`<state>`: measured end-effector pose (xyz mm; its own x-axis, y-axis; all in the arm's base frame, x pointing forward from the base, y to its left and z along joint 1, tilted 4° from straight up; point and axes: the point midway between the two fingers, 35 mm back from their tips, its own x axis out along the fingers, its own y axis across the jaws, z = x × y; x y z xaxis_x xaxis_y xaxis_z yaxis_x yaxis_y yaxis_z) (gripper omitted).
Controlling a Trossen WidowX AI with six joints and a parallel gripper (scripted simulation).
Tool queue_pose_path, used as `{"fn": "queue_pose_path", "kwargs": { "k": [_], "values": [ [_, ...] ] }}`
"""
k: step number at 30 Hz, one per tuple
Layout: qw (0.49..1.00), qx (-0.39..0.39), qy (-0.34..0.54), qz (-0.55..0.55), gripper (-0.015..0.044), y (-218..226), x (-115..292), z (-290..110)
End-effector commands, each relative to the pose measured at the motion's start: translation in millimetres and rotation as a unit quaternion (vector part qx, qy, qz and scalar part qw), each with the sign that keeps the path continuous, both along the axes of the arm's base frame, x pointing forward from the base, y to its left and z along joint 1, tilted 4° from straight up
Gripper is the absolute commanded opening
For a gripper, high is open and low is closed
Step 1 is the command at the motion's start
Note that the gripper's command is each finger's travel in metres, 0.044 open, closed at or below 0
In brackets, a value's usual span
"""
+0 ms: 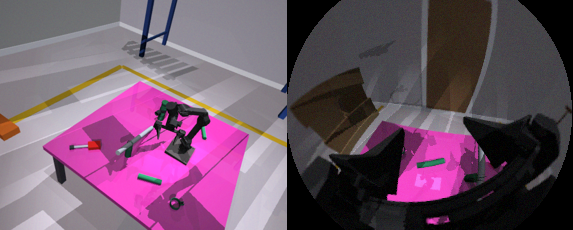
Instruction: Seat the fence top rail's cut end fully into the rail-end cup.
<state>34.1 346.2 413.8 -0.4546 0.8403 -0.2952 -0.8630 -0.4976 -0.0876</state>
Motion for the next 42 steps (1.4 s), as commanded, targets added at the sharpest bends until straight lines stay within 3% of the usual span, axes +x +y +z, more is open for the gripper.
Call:
{"fn": "queue_pose_path", "kwargs": {
  "k": [1,6,12,20,27,34,42],
  "values": [
    [0.996,-0.037,0.012,-0.079,0.044,-4,39,-16],
    [0.968,-0.103,0.041,-0.227,0.044,-23,110,-46],
    [0.892,-0.18,0.085,-0.407,0.044,-73,191,-86],
    [0.729,-0.269,0.151,-0.611,0.044,-174,261,-140],
    [0.564,-0.323,0.198,-0.734,0.044,-268,281,-176],
    [0.576,-0.336,0.172,-0.725,0.044,-278,285,-178],
    [0.671,-0.419,-0.041,-0.61,0.044,-335,305,-190]
  ]
}}
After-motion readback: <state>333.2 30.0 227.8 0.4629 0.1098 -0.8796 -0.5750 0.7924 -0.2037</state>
